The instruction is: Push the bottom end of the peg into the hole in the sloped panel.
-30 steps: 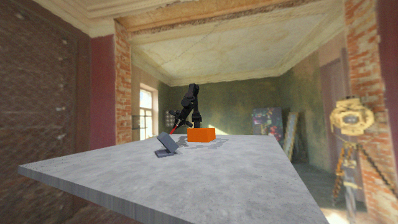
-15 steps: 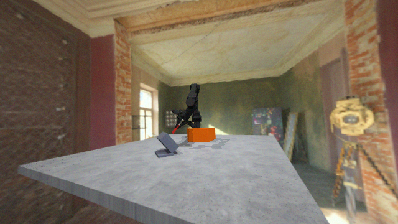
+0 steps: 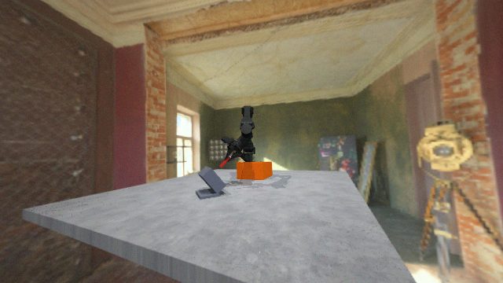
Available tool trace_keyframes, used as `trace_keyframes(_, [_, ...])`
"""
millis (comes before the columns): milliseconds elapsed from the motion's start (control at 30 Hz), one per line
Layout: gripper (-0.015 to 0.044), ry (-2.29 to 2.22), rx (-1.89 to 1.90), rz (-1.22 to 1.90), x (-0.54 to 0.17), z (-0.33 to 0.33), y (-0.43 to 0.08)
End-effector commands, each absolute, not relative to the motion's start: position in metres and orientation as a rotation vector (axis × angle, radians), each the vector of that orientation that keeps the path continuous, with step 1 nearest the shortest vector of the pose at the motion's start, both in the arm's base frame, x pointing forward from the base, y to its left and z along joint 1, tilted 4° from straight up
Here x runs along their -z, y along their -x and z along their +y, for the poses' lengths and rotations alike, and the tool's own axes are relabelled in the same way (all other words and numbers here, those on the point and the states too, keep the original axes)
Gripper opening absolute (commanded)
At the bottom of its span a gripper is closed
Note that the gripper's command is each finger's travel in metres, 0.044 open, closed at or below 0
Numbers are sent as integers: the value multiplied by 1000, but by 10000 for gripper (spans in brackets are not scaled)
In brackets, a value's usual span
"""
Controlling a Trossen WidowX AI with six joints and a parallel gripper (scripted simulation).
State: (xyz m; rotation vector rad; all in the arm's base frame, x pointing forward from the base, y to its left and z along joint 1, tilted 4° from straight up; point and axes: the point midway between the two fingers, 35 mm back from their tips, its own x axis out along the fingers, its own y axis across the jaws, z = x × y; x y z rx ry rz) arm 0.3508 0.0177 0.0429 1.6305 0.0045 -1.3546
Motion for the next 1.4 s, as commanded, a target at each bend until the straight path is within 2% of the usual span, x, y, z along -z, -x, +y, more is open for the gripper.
trace_keyframes(0, [0,-1632,1331,-8,-44,23,-350])
trace_keyframes(767, [0,-1653,1208,-41,-51,54,-346])
trace_keyframes(1367, [0,-1660,1179,-47,-35,46,-361])
